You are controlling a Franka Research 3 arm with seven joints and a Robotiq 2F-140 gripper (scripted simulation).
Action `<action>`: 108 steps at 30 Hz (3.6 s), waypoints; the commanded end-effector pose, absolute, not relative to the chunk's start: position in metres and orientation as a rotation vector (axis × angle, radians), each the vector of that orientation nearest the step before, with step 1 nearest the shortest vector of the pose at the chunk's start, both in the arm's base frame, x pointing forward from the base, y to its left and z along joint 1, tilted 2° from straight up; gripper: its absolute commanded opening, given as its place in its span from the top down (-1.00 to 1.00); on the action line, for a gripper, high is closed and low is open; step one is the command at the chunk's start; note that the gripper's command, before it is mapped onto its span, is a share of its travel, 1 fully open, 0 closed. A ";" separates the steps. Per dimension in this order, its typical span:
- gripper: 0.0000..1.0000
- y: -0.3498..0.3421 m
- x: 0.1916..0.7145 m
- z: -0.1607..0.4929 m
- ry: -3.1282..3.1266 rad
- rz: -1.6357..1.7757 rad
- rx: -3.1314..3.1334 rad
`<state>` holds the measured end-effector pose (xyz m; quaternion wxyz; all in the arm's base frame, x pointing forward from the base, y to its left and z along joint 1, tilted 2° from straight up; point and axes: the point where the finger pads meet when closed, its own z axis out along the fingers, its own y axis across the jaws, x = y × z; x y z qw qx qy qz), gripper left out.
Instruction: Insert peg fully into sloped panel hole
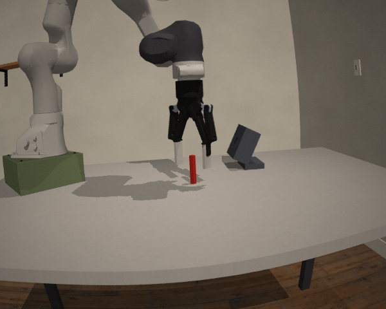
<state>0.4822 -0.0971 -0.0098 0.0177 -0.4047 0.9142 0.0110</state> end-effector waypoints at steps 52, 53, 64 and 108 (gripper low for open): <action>1.00 -0.099 0.481 0.057 2.840 0.023 -1.244; 1.00 -0.099 0.480 0.061 2.840 0.023 -1.244; 1.00 -0.096 0.504 0.073 2.770 -0.052 -1.238; 1.00 -0.059 0.579 0.172 2.379 -0.368 -1.381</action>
